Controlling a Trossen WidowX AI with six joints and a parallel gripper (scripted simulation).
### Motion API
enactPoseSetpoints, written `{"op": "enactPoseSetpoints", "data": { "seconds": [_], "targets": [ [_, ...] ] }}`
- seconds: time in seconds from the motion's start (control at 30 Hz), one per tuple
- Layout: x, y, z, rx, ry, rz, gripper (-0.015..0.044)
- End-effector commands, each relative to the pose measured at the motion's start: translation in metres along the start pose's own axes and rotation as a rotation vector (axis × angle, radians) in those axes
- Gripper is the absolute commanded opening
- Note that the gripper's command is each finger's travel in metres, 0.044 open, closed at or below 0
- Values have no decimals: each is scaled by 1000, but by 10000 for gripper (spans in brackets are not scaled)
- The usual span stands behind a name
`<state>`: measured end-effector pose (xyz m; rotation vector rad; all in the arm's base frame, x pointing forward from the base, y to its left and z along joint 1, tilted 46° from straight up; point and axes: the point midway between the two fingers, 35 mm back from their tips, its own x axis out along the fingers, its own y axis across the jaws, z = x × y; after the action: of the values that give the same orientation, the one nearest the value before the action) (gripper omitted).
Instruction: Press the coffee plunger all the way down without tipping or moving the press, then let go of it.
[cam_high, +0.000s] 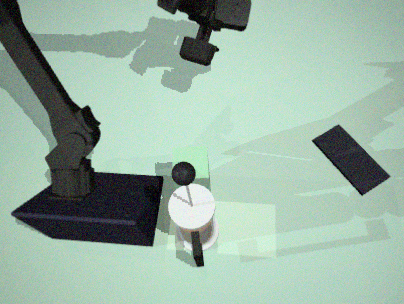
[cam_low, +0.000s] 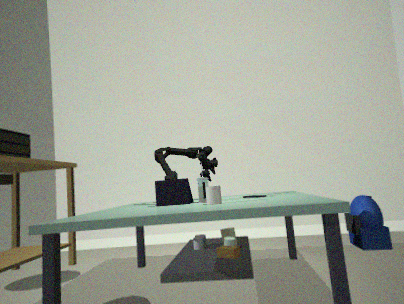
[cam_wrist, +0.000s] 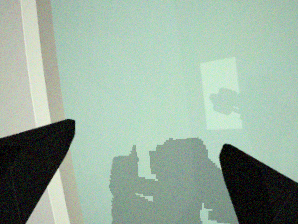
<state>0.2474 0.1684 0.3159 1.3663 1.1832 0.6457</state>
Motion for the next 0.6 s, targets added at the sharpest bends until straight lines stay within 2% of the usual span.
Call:
{"op": "enactPoseSetpoints", "data": {
  "seconds": [0.0, 0.1, 0.27, 0.57],
  "targets": [
    [-24, -19, 47, -73, -128, -45, 440],
    [-52, -38, 83, -136, -233, -92, 440],
    [-71, -53, 101, -150, -297, -127, 440],
    [-170, -114, 150, -261, -486, -247, 440]
  ]
}}
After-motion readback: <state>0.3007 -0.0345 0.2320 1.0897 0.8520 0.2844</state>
